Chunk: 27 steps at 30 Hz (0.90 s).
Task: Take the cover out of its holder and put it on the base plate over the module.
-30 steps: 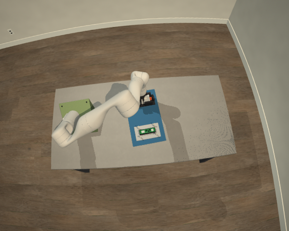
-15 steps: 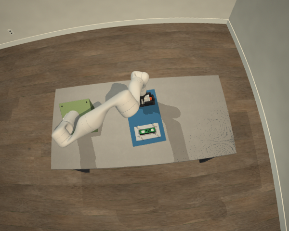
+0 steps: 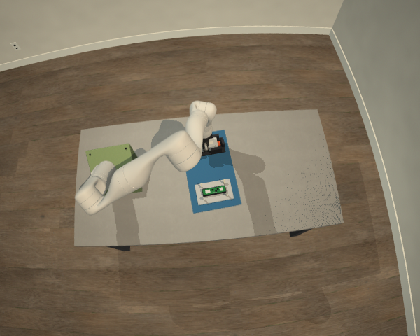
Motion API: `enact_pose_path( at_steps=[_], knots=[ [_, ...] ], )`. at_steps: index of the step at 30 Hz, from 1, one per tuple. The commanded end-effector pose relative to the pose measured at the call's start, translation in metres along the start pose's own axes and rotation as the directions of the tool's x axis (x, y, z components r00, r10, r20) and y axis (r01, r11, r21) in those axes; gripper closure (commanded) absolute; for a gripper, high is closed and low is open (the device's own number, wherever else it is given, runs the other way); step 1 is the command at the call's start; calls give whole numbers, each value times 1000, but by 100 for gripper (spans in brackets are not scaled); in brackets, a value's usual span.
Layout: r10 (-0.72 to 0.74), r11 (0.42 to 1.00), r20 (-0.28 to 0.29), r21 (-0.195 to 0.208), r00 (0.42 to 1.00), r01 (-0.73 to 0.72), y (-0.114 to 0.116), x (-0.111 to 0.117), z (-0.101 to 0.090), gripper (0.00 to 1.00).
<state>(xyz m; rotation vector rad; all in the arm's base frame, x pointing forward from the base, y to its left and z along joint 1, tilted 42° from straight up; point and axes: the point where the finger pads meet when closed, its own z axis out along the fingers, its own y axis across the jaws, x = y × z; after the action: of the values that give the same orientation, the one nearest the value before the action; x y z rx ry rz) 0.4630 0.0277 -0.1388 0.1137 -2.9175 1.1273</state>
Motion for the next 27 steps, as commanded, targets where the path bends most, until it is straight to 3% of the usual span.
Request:
enact_pose_path(
  at_steps=[1, 8, 17, 27],
  knots=[
    [2, 1000, 15, -6, 1000, -2, 1, -5, -14, 100],
    [0, 1000, 5, -2, 1000, 0, 0, -1, -12, 100],
    [0, 1000, 5, -2, 1000, 0, 0, -1, -39, 100],
    [0, 1000, 4, -2, 1000, 0, 0, 0, -38, 99]
  ],
)
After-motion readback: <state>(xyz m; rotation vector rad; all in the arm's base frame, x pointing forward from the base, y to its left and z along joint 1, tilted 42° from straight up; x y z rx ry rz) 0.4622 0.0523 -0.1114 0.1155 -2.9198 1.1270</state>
